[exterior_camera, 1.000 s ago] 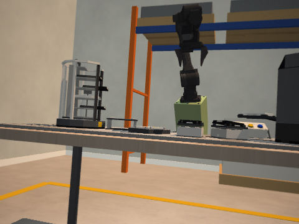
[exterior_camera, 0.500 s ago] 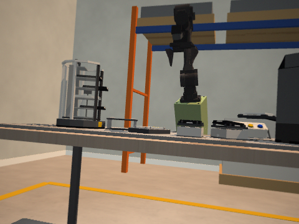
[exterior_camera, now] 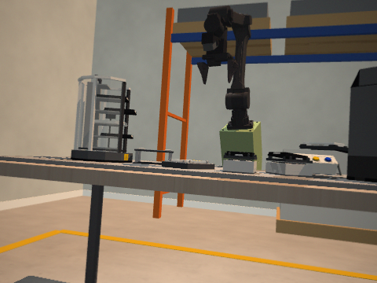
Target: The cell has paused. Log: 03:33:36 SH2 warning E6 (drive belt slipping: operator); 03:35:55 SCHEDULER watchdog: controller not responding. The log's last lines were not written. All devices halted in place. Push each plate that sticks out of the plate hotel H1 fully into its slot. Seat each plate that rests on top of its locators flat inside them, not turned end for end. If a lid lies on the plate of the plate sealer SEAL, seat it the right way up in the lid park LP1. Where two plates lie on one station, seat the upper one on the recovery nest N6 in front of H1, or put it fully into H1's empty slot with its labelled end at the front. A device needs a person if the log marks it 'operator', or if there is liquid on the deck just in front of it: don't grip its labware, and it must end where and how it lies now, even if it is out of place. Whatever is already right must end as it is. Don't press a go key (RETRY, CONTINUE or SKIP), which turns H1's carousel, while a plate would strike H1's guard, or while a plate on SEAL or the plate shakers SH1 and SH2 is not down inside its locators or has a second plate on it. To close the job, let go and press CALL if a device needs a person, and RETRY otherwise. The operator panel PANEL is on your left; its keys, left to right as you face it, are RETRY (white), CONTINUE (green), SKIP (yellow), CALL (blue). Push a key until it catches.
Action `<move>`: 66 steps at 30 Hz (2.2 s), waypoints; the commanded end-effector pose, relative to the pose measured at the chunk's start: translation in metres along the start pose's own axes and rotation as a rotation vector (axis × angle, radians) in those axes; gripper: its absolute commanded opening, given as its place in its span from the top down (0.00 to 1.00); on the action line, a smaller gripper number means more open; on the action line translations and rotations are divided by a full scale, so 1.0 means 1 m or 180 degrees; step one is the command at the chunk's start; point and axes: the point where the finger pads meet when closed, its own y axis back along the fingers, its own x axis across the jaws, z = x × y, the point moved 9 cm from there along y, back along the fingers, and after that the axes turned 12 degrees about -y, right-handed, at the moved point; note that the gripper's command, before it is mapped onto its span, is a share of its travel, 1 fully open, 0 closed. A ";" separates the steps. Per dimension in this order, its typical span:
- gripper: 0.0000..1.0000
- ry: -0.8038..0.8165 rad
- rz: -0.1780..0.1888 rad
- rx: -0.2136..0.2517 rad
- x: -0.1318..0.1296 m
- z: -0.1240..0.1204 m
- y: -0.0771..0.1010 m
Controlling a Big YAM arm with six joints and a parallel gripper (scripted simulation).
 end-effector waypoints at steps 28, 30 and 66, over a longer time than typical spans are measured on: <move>0.00 -0.0973 -0.0004 -0.0016 -0.087 0.015 0.002; 0.00 -0.0970 -0.0002 -0.0041 -0.094 0.018 0.005; 0.00 -0.2367 -0.0003 0.0047 -0.200 0.003 -0.002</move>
